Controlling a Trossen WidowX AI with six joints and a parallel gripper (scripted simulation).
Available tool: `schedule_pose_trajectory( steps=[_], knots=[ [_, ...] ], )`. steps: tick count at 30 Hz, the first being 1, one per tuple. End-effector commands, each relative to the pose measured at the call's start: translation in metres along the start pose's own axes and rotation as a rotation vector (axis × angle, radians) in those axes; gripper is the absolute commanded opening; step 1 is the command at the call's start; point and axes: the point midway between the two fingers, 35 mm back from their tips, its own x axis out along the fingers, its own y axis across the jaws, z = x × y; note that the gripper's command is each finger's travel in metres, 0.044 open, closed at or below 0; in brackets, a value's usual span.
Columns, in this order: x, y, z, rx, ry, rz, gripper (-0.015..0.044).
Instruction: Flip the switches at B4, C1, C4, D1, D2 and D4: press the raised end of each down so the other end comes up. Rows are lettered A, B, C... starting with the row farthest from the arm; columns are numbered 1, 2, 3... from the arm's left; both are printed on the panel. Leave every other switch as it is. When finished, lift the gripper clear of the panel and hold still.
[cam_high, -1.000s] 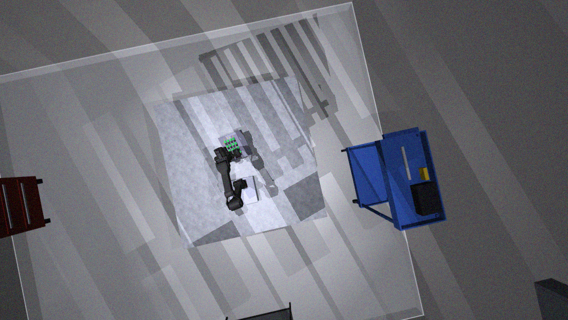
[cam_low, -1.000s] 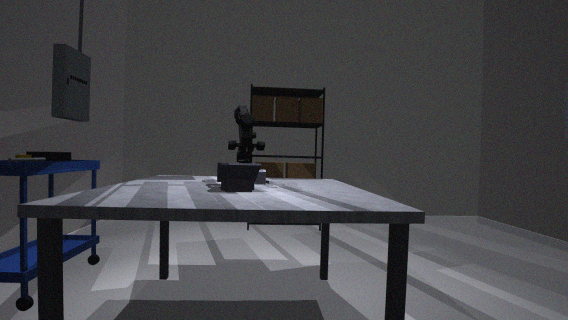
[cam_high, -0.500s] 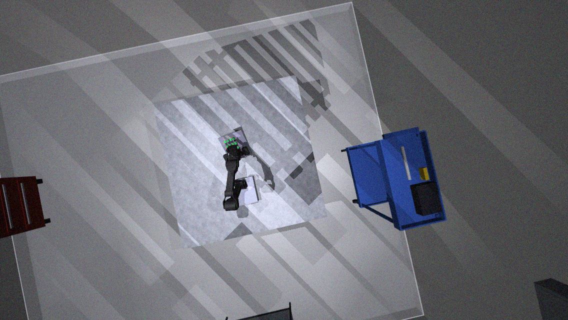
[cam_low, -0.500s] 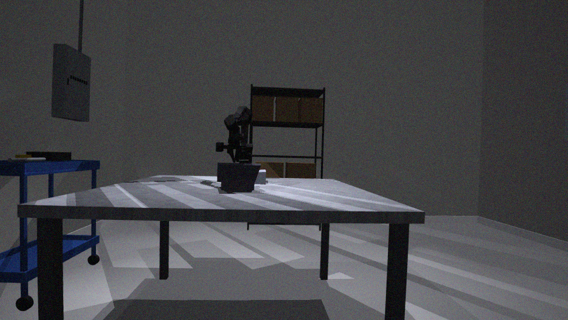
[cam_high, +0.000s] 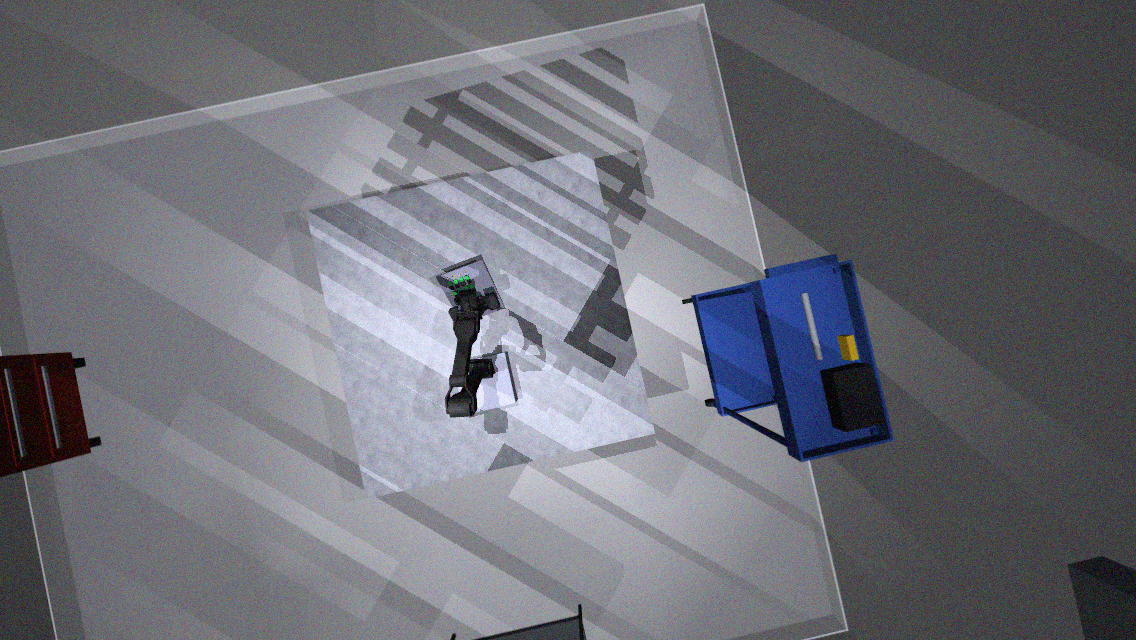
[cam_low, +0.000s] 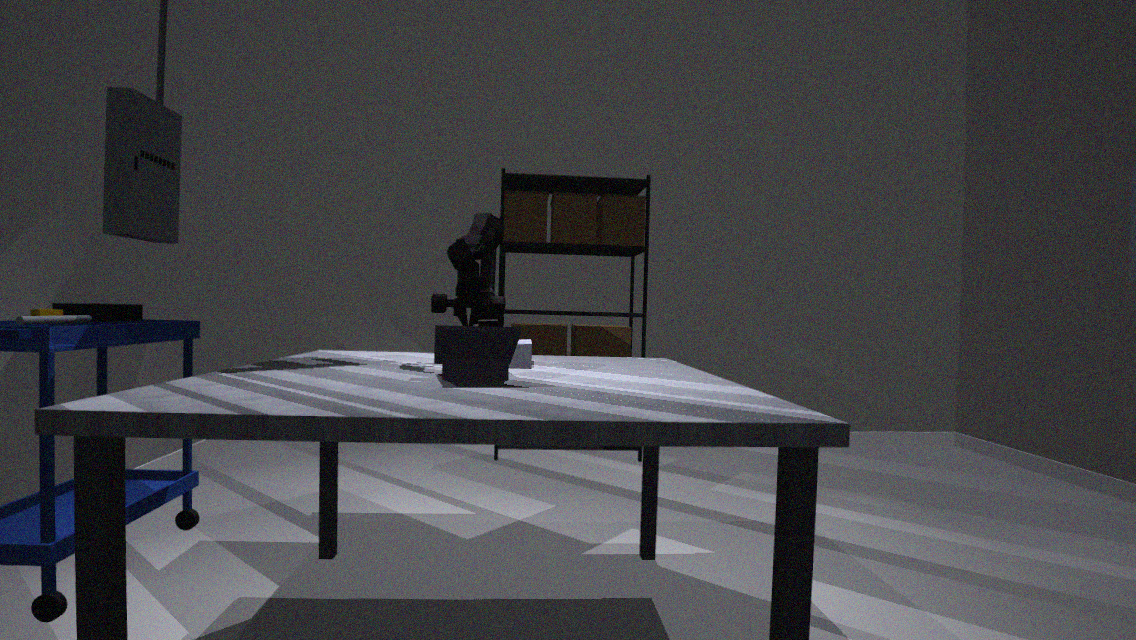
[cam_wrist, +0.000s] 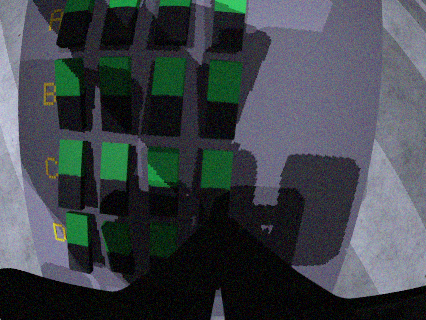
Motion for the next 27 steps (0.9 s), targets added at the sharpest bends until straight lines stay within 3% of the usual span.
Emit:
schedule_pose_trajectory(
  steps=[1,27],
  knots=[
    [0.009,0.002,-0.004,-0.004,0.011,0.006,0.0],
    [0.023,0.002,-0.005,-0.004,0.011,0.006,0.0]
  ],
)
